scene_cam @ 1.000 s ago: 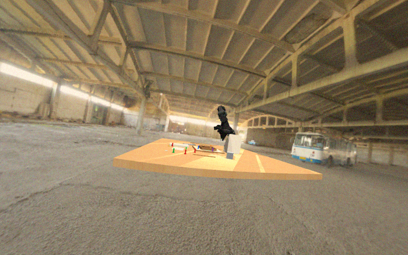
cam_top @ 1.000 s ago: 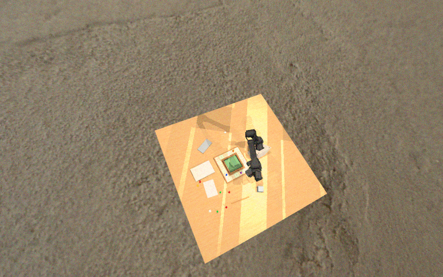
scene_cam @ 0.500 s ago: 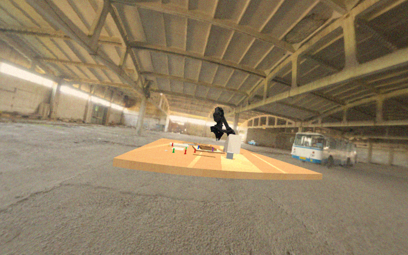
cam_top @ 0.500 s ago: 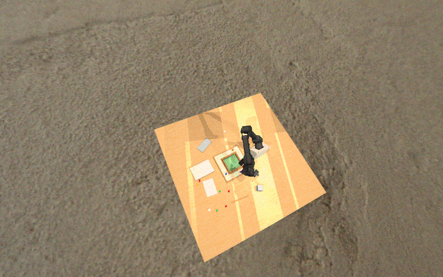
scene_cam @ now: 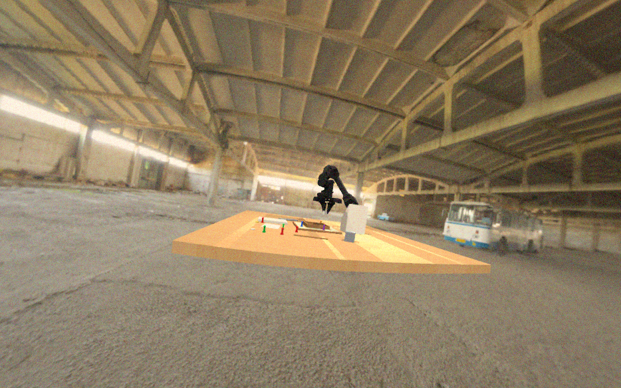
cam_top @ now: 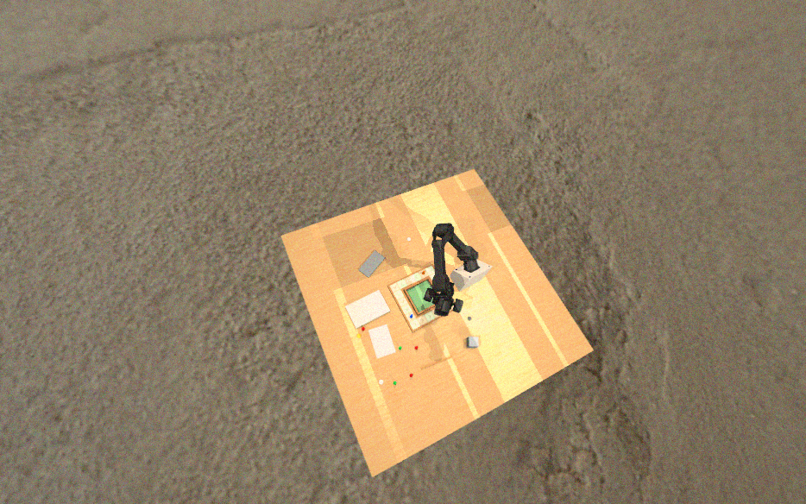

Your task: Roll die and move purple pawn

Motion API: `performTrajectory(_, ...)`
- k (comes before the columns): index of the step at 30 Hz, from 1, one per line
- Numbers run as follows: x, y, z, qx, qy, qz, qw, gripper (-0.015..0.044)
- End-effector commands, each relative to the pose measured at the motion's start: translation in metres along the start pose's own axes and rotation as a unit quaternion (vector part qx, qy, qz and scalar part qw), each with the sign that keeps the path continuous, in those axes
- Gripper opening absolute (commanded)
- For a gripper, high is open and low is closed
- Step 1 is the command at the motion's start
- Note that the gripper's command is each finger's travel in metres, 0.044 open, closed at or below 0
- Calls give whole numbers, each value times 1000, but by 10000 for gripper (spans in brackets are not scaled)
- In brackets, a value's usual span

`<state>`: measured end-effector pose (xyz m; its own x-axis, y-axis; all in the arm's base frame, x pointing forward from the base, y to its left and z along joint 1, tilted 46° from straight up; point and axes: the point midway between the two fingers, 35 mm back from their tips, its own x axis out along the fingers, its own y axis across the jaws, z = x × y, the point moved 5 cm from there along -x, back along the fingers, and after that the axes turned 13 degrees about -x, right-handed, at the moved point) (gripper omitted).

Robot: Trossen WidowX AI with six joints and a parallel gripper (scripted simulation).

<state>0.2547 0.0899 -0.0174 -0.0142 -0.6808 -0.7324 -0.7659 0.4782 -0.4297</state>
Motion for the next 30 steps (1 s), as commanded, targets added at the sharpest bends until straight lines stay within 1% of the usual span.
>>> performTrajectory(1, 2, -10, -6, -45, -1, -3, 999, 0)
performTrajectory(15, 12, -47, -33, -215, 7, -8, 976, 0)
performTrajectory(30, 24, -80, -67, -387, 26, -7, 922, 0)
